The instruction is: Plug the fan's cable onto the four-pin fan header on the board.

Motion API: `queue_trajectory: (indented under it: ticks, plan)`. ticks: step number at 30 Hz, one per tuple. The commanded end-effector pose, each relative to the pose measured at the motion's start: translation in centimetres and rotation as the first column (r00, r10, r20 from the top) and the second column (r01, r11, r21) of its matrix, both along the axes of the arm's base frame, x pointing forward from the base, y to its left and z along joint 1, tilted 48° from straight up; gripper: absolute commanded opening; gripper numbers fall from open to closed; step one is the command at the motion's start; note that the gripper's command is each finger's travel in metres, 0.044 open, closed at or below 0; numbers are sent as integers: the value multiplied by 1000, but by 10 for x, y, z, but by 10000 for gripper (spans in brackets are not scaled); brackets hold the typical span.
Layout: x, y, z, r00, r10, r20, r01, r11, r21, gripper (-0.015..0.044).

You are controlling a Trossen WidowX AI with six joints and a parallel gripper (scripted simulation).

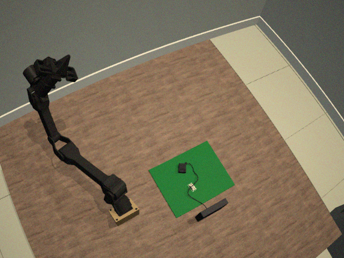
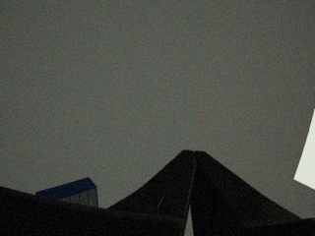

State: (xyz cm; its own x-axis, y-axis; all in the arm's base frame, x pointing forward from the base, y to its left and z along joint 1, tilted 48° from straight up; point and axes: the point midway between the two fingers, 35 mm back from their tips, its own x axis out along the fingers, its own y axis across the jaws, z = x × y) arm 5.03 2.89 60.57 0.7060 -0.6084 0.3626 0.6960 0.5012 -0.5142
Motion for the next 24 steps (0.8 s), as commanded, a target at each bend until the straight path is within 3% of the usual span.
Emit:
queue_trajectory:
  ticks: [1, 8, 16, 24]
  plan:
    - [0, 0, 0, 1000, 0, 0, 0, 1000, 0, 26]
    - [11, -21, -4, 999, 22, -45, -20, 999, 38, 210]
    - [89, -120, -54, 933, 200, -298, -127, 961, 247, 210]
    - [179, -176, -146, 727, 452, -516, -207, 862, 462, 210]
